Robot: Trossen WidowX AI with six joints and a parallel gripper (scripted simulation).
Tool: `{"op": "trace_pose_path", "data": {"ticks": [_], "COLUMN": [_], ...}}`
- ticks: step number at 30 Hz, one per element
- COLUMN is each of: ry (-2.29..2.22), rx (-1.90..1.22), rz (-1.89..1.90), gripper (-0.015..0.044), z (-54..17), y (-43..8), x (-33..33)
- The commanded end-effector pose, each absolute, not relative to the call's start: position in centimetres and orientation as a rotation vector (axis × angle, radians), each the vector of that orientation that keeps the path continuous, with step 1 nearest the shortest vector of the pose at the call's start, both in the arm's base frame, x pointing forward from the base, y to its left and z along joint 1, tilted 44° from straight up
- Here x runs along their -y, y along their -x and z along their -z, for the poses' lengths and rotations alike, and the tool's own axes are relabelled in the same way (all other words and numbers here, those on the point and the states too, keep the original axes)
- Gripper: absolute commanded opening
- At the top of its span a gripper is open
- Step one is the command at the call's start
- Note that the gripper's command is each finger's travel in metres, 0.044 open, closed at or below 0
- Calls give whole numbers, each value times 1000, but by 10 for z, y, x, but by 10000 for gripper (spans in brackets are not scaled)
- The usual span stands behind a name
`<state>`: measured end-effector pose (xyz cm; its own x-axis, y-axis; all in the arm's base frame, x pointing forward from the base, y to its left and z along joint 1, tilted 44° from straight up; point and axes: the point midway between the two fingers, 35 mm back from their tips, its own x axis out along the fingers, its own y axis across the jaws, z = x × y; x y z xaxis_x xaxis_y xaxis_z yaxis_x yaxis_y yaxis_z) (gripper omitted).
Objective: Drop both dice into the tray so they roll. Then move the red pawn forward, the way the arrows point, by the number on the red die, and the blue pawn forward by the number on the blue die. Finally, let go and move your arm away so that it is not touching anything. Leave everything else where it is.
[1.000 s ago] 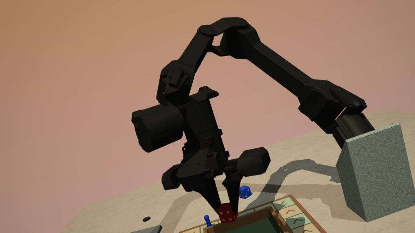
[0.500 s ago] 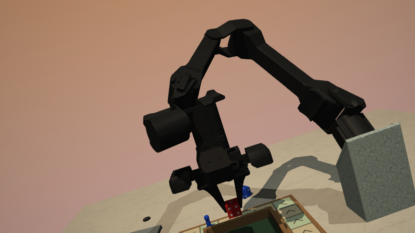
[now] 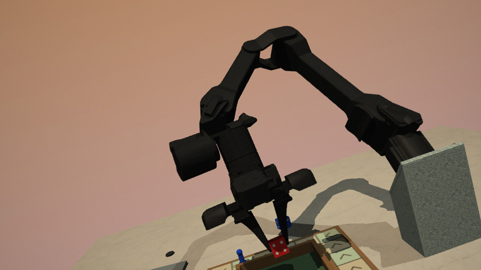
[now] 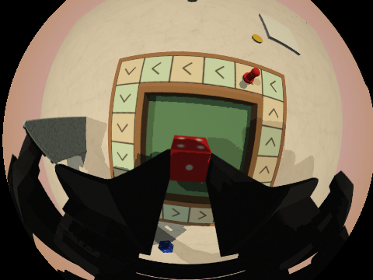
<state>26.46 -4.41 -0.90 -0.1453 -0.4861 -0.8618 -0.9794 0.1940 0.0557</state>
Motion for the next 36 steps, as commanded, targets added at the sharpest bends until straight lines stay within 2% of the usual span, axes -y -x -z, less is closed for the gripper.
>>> {"op": "trace_pose_path", "data": {"ticks": [1, 17, 20, 25, 36], "ry": [1288, 1052, 1050, 1051, 1051], "rx": [-1660, -1202, -1197, -1196, -1196], "rz": [-954, -1132, -1132, -1132, -1132], "gripper": [0, 0, 0, 0, 0], "z": [13, 14, 11, -37, -36], "y": [-260, -261, -262, -271, -270], "x": [44, 46, 45, 40, 40]}}
